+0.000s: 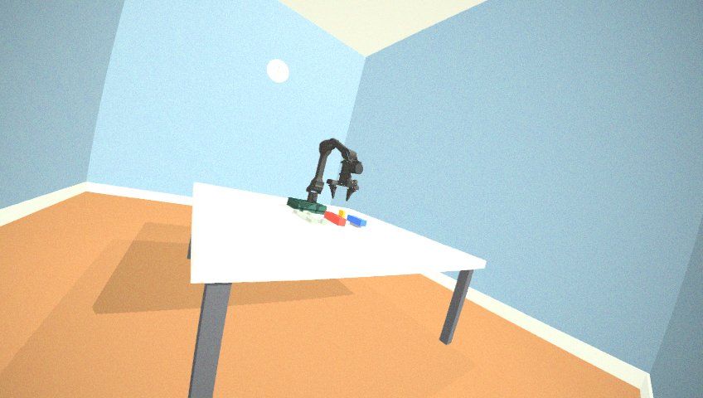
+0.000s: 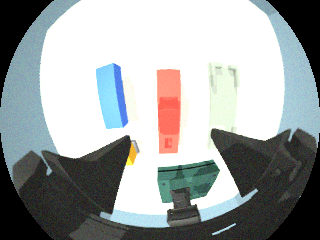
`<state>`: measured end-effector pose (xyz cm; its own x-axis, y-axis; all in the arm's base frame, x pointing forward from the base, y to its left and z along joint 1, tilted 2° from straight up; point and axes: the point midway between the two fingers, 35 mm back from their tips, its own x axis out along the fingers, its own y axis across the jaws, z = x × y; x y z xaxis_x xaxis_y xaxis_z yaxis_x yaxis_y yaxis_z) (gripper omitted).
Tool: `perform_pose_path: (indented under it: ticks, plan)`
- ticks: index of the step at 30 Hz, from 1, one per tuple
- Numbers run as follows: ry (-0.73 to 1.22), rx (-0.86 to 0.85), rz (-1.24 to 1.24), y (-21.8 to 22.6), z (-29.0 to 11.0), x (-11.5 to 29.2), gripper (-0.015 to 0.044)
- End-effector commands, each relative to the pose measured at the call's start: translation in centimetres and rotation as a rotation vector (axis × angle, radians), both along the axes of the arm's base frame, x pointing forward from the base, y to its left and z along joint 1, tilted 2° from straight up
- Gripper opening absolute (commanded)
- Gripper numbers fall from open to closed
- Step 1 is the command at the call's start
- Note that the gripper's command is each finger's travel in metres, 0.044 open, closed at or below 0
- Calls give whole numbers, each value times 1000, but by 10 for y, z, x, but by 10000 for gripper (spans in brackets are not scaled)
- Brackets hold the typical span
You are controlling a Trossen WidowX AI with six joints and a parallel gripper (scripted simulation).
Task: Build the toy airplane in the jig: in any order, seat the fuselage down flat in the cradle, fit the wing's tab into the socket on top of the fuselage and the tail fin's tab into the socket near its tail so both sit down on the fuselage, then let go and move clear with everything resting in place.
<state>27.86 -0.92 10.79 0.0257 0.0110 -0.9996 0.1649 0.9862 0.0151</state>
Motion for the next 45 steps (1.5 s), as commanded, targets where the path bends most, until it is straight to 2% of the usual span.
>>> perform_pose_path:
  ticks: [1,6,11,45]
  plan:
    - [25,-13,-47,-2,-5,-4,440]
    - [25,-13,-47,-2,-7,-4,440]
    - [25,-13,-47,-2,-56,-4,440]
    - [25,-13,-47,-3,-108,-4,440]
